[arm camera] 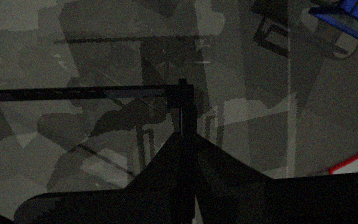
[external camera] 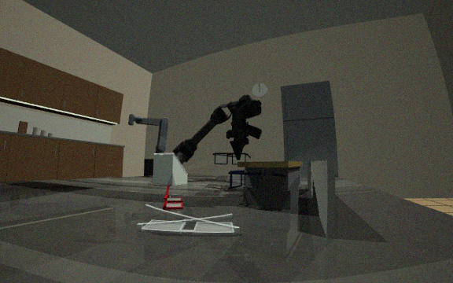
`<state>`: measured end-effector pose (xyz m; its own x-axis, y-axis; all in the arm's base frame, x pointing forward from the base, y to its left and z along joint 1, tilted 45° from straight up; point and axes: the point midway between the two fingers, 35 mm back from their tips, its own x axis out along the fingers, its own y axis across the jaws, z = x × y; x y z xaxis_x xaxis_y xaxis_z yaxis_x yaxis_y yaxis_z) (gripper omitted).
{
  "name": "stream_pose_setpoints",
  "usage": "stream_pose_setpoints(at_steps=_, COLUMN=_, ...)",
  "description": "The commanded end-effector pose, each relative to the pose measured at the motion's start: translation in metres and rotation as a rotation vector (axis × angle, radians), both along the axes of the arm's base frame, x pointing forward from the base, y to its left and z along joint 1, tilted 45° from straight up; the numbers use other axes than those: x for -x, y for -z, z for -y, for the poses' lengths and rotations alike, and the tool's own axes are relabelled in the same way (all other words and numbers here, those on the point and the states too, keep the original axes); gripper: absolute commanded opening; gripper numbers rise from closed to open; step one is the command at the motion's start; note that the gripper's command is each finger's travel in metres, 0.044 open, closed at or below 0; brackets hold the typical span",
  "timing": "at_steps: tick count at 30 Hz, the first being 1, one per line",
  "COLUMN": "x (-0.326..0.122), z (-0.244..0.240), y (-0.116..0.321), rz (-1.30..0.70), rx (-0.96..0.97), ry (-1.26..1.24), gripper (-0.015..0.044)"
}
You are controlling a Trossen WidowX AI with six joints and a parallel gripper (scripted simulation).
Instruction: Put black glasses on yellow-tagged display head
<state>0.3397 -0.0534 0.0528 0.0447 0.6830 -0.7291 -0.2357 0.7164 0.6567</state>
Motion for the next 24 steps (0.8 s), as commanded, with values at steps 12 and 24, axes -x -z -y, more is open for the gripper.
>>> stream_pose_setpoints(at_steps=12, x=-0.032, z=-0.086, y=-0.090, rz=0.189, rx=0.017, ry=-0.178, gripper=0.0000)
stream_pose_setpoints(at_steps=24, x=-0.026, z=-0.148, y=-0.151, rz=0.307, rx=-0.005, ry=-0.300, gripper=0.0000)
